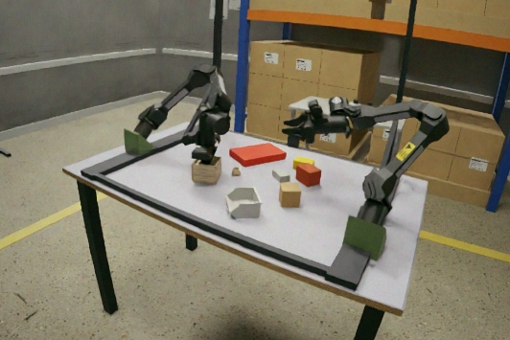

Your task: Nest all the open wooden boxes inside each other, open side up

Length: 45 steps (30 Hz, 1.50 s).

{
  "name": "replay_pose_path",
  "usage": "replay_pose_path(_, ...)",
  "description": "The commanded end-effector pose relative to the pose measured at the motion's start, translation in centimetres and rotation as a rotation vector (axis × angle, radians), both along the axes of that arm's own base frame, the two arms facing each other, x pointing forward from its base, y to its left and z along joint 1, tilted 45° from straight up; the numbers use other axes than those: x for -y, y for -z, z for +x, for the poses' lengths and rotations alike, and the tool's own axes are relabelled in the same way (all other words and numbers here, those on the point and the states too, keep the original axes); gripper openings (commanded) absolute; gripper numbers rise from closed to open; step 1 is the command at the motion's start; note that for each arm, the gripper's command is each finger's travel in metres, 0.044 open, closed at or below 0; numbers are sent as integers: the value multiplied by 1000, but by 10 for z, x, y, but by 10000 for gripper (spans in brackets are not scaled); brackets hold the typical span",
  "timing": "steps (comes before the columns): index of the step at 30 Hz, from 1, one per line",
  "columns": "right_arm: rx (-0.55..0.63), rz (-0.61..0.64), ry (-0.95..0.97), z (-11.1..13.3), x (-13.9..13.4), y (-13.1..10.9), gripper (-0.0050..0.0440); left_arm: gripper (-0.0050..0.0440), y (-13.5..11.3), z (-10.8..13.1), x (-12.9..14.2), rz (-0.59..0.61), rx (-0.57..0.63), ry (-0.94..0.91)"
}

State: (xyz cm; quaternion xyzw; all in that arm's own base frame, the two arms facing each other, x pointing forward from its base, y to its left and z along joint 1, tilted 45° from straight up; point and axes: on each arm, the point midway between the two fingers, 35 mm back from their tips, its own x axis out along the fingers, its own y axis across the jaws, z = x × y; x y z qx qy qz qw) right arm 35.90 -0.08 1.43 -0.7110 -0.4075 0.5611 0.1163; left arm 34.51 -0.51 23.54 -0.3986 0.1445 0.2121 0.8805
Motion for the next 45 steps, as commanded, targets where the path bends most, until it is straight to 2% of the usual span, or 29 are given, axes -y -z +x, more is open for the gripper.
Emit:
replay_pose_path(1,13,-3,0,2,0,-3,188,400,-6,-1,0,-6,19,-1)
replay_pose_path(16,13,-3,0,2,0,-4,188,400,-6,-1,0,-6,19,-1)
replay_pose_path(19,16,-4,1,2,1,-4,116,400,-6,-1,0,-6,19,-1)
replay_pose_path(30,17,-5,1,2,1,-4,43,400,-6,-1,0,-6,19,-1)
replay_pose_path(32,17,-5,1,2,1,-4,43,400,-6,-1,0,-6,19,-1)
replay_pose_path(38,17,-5,1,2,1,-4,3,400,-6,-1,0,-6,19,-1)
replay_pose_path(42,17,-5,1,2,1,-4,0,400,-6,-1,0,-6,19,-1)
replay_pose_path(45,76,-13,-51,5,5,-7,0,400,-6,-1,0,-6,19,-1)
